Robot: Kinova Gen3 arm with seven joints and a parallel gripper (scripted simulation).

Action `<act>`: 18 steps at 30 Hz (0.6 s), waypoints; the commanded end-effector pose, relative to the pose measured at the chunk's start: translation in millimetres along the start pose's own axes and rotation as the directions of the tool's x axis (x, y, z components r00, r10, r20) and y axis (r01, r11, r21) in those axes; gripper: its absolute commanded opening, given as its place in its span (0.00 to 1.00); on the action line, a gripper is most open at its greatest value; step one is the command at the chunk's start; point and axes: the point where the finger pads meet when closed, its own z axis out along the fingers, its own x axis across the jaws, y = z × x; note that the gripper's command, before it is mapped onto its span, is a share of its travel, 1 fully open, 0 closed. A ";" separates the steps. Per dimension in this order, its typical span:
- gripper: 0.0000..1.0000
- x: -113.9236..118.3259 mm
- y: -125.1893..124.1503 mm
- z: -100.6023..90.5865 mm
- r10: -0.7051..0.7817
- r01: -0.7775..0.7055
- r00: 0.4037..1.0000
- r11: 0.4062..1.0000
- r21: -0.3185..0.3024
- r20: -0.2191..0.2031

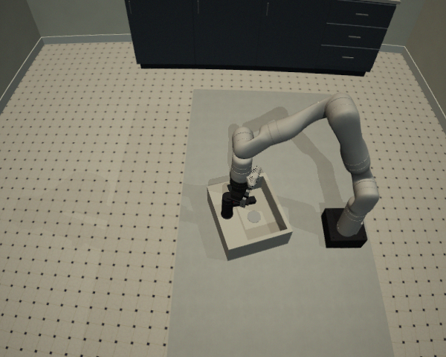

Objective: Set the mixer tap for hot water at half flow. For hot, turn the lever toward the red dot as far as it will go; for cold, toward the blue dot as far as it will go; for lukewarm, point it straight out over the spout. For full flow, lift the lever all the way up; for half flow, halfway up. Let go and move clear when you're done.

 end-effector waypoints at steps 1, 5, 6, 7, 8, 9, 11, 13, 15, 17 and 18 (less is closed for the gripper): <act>0.00 4.9 4.2 0.1 0.008 -0.008 1.000 1.000 -0.009 -0.008; 0.00 5.0 4.2 0.1 0.011 -0.011 1.000 1.000 -0.009 -0.008; 0.00 5.6 4.3 0.0 0.024 -0.024 1.000 1.000 -0.009 -0.008; 0.00 6.2 4.5 0.1 0.033 -0.033 0.999 0.999 -0.009 -0.008; 0.00 7.1 4.4 0.2 0.046 -0.046 0.999 0.999 -0.009 -0.008; 0.00 8.1 4.3 0.2 0.062 -0.062 0.998 0.998 -0.008 -0.008; 0.00 10.2 4.1 0.2 0.096 -0.096 0.995 0.995 -0.007 -0.008; 0.00 11.6 3.9 0.2 0.118 -0.118 0.993 0.993 -0.006 -0.007; 0.00 12.0 4.1 0.2 0.122 -0.123 0.992 0.992 -0.006 -0.007; 0.00 12.0 4.1 0.2 0.122 -0.123 0.992 0.992 -0.006 -0.007; 0.00 11.7 4.2 0.0 0.107 -0.107 0.994 0.994 -0.007 -0.008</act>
